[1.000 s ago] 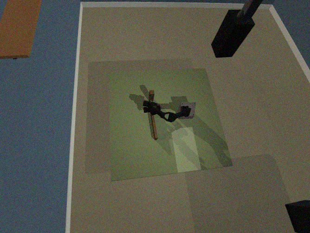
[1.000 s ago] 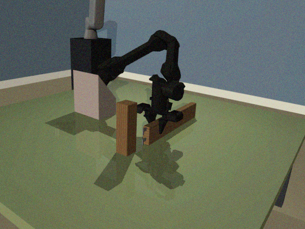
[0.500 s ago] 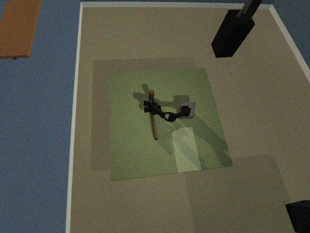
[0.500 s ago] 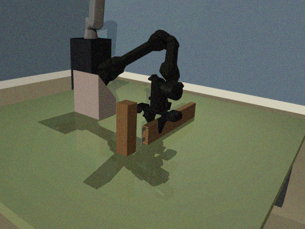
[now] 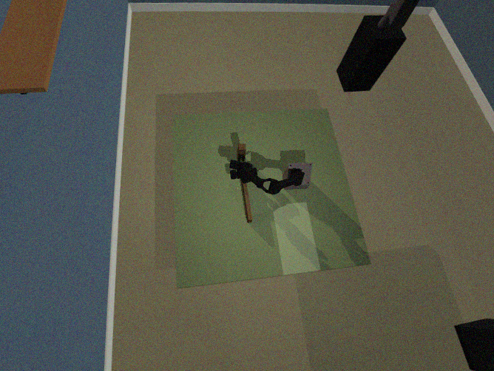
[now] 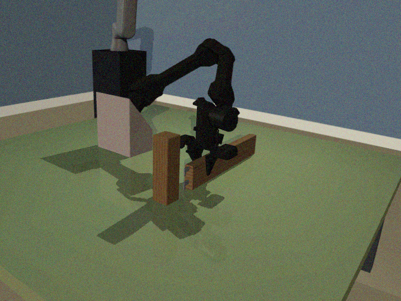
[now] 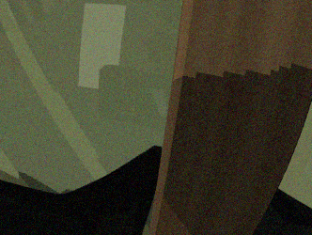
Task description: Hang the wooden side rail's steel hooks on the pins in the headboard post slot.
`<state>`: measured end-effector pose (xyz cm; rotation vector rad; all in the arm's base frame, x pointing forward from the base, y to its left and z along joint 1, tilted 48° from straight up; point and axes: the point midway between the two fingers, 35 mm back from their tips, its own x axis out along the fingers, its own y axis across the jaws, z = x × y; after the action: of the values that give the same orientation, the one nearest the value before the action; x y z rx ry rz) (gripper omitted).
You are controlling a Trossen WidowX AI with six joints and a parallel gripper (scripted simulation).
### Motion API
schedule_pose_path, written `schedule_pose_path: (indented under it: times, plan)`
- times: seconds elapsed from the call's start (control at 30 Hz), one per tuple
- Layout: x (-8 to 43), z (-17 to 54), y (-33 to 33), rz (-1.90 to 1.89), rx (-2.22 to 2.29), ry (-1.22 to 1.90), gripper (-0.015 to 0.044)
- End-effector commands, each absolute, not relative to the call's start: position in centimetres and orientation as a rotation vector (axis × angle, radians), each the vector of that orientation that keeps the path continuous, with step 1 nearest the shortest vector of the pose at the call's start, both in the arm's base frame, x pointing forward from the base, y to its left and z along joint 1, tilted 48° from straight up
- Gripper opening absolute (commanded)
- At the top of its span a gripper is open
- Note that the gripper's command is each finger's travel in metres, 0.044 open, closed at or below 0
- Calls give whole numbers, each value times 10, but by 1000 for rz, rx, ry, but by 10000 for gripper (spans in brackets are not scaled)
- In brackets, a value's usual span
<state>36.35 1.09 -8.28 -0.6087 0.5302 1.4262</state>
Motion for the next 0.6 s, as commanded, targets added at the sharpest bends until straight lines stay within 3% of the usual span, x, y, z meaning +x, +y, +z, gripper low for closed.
schedule_pose_path:
  times: [0.0,0.57]
  plan:
    - [360,-83,11,1431,-611,527,0]
    - [358,-83,11,1425,-605,532,0]
